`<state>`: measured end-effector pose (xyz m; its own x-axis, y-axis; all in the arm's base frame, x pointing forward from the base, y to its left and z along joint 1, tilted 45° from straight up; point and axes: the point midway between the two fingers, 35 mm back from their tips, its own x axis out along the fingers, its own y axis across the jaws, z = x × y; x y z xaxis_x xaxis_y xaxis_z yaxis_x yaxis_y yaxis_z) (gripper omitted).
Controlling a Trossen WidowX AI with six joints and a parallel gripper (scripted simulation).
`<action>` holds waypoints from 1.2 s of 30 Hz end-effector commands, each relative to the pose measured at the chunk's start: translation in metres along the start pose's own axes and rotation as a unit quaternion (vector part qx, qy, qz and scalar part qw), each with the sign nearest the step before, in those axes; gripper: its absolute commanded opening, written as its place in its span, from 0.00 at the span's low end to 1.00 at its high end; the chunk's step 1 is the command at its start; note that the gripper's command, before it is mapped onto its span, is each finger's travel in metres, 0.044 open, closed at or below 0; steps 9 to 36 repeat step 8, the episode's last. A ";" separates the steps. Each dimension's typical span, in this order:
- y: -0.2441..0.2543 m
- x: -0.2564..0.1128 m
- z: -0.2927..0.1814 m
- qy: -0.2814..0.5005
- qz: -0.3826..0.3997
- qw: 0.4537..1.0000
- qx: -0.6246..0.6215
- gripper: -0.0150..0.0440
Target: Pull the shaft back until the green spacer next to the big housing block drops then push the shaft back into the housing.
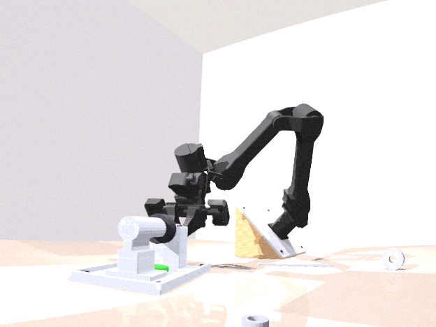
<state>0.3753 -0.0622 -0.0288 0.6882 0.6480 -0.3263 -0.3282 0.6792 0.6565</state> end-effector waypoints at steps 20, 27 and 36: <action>0.000 -0.002 0.000 0.001 0.000 1.000 0.000 0.83; 0.000 -0.002 0.000 0.001 0.000 1.000 0.000 0.83; 0.000 -0.002 0.000 0.001 0.000 1.000 0.000 0.83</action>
